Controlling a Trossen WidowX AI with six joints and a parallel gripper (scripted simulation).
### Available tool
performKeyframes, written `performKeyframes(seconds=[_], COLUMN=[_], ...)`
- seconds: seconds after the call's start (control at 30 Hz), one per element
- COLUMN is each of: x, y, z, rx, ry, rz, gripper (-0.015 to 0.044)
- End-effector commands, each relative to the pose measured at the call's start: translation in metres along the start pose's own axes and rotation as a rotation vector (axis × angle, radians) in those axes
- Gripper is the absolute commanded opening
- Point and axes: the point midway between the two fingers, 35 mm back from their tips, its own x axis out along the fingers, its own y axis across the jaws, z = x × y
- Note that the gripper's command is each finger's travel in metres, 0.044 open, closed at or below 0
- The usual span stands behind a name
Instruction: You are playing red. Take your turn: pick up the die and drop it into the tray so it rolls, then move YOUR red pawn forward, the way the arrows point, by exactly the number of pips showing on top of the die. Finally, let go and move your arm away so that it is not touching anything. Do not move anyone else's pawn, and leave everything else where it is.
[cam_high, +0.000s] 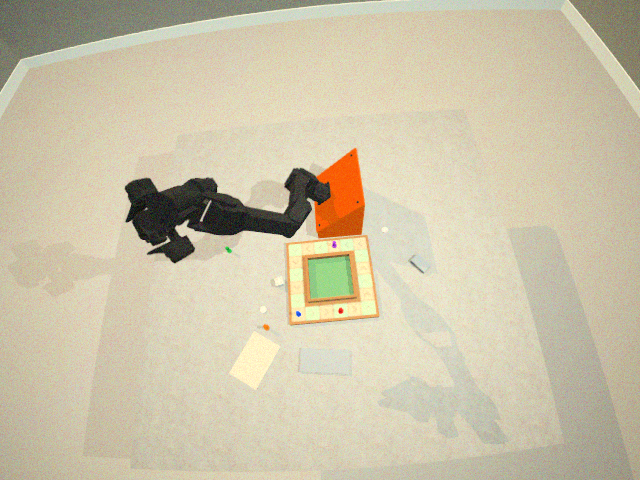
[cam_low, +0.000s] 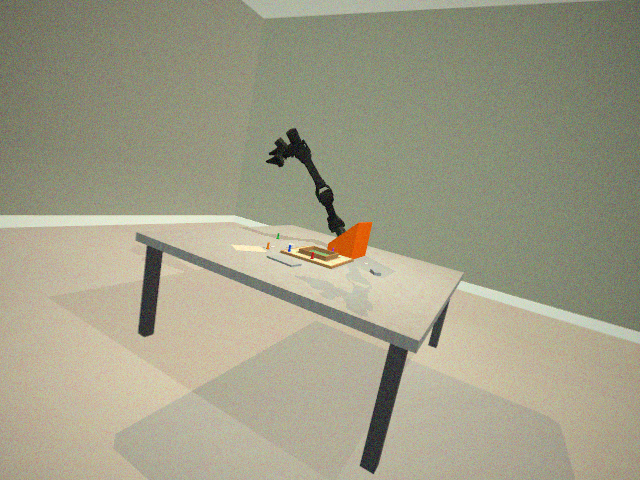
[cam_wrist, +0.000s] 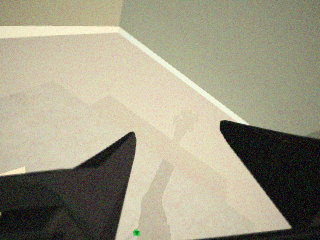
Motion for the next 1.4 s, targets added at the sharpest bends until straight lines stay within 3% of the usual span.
performKeyframes(seconds=[0.0, 0.13, 0.37, 0.63, 0.8, 0.97, 1.2, 1.37], x=[0.000, -0.009, -0.009, 0.052, 0.102, 0.140, 0.154, 0.145], y=[-0.001, -0.043, -0.143, -0.186, -0.155, -0.090, -0.011, 0.076], z=[0.000, -0.011, -0.066, -0.170, -0.226, -0.267, -0.292, -0.304], rx=[-0.008, 0.010, 0.312, 0.603, 0.703, 0.707, 0.554, 0.381], ry=[0.000, -0.027, -0.029, 0.128, 0.284, 0.455, 0.588, 0.708], rz=[-0.001, -0.022, -0.006, 0.119, 0.261, 0.429, 0.592, 0.767], gripper=[0.0374, 0.0275, 0.0275, 0.0275, 0.0275, 0.0275, 0.0275, 0.0275])
